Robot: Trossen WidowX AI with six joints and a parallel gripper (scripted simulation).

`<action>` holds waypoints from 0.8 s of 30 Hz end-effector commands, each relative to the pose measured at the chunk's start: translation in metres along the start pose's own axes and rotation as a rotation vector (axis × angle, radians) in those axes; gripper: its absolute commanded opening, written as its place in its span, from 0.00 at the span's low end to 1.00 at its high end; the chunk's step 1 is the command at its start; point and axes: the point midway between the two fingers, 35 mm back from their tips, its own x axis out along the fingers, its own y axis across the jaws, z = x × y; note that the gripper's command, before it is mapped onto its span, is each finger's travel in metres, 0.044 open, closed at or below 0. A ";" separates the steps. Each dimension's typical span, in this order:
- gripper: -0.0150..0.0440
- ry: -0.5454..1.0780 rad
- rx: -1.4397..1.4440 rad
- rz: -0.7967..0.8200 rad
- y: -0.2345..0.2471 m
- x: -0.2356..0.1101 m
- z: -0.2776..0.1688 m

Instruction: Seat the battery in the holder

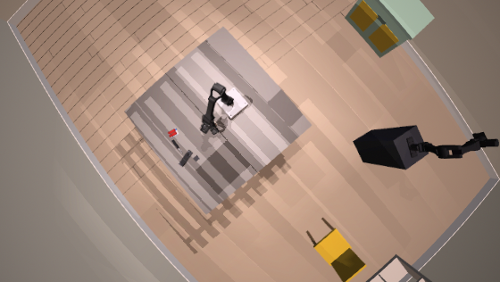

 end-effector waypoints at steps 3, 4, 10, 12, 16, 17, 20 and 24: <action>0.40 0.056 -0.006 -0.001 0.000 0.002 -0.003; 0.40 0.063 -0.006 -0.002 0.000 0.002 -0.003; 0.40 0.105 -0.004 -0.003 0.000 0.003 -0.002; 0.40 0.120 -0.004 -0.003 0.000 0.003 -0.002; 0.40 0.148 -0.002 -0.003 0.000 0.004 -0.001; 0.40 0.155 -0.002 -0.003 0.000 0.004 -0.001; 0.40 0.174 -0.001 -0.003 0.000 0.004 -0.001; 0.40 0.190 0.001 -0.004 0.000 0.005 0.001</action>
